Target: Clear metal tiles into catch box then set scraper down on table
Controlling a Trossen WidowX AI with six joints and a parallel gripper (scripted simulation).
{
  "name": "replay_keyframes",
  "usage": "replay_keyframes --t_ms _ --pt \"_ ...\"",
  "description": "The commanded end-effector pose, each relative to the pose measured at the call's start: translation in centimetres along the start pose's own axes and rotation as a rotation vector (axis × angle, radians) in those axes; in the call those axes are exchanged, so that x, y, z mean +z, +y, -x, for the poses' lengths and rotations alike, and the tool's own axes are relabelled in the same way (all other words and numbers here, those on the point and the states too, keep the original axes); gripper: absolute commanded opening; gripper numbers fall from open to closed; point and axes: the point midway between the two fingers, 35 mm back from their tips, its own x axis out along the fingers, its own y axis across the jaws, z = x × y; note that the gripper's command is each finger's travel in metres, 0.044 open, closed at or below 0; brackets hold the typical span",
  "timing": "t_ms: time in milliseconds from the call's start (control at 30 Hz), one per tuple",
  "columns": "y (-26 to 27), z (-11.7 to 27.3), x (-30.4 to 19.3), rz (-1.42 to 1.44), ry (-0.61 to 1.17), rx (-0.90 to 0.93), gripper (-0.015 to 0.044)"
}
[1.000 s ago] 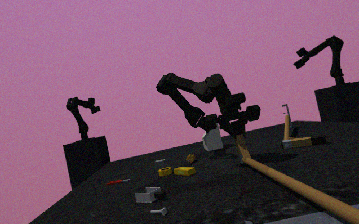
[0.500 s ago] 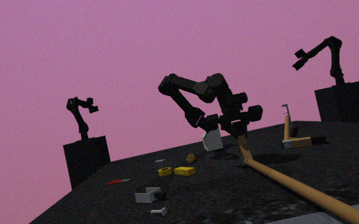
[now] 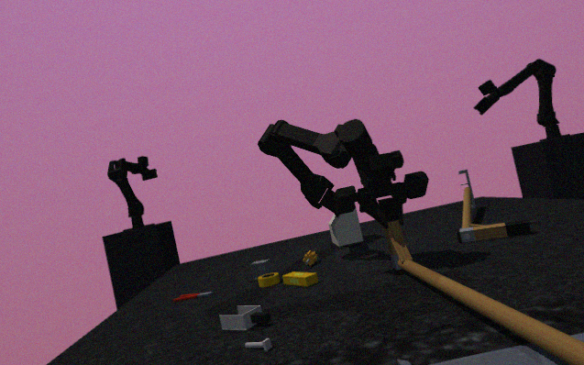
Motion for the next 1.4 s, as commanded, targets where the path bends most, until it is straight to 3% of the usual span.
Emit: replay_keyframes --t_ms 0,1367 --pt "0.0 0.1 0.0 -0.001 -0.001 0.000 0.0000" --pt "0.4 2.5 -2.0 0.000 -0.005 0.003 0.0000"
